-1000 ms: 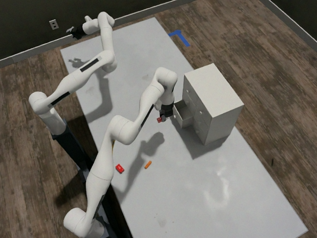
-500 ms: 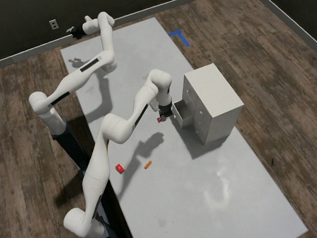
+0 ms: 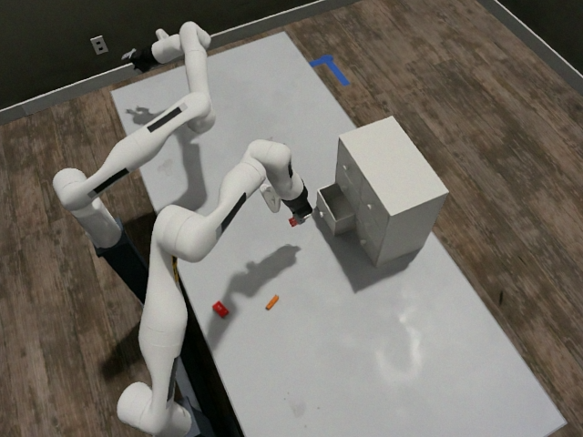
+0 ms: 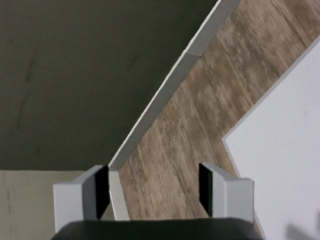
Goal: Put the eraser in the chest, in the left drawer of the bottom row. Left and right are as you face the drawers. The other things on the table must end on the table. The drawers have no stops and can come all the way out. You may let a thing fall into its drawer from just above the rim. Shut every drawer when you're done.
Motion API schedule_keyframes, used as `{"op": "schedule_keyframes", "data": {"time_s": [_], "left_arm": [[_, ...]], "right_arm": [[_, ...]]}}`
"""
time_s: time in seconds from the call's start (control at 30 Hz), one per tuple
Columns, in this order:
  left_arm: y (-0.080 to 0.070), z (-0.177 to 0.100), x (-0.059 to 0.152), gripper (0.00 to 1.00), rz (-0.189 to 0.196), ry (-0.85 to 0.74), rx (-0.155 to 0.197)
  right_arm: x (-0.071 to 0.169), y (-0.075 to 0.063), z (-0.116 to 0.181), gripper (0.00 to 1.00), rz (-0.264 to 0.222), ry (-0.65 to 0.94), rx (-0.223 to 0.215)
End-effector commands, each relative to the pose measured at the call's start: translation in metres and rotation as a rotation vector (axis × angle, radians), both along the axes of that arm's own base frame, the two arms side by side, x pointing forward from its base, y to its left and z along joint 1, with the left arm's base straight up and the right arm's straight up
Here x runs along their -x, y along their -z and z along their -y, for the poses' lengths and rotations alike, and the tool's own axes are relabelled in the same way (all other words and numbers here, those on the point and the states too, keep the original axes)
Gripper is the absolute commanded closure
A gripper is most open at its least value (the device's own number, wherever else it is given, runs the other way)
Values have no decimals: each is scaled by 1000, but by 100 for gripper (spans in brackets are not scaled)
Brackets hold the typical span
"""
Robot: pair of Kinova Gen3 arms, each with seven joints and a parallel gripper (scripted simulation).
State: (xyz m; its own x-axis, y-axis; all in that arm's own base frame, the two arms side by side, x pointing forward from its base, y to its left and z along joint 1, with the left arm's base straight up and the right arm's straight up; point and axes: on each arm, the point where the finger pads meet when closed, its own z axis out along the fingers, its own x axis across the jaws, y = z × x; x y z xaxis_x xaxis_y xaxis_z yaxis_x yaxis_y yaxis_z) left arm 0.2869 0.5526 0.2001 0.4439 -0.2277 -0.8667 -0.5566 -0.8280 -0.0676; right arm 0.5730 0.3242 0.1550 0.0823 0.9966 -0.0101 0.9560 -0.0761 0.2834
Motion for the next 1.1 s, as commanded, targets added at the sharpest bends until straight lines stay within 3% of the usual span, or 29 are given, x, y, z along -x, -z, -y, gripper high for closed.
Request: {"op": "schedule_keyframes", "data": {"time_s": [0.0, 0.43, 0.5, 0.97, 1.07], "left_arm": [[-1, 0, 0, 0, 1, 0, -2], [-1, 0, 0, 0, 1, 0, -2], [-1, 0, 0, 0, 1, 0, -2], [-1, 0, 0, 0, 1, 0, -2], [-1, 0, 0, 0, 1, 0, -2]], "right_arm": [[0, 0, 0, 55, 97, 2, -1], [3, 2, 0, 55, 408, 0, 24], [3, 2, 0, 55, 408, 0, 24], [6, 4, 0, 55, 655, -1, 45], [6, 5, 0, 55, 670, 0, 47]]}}
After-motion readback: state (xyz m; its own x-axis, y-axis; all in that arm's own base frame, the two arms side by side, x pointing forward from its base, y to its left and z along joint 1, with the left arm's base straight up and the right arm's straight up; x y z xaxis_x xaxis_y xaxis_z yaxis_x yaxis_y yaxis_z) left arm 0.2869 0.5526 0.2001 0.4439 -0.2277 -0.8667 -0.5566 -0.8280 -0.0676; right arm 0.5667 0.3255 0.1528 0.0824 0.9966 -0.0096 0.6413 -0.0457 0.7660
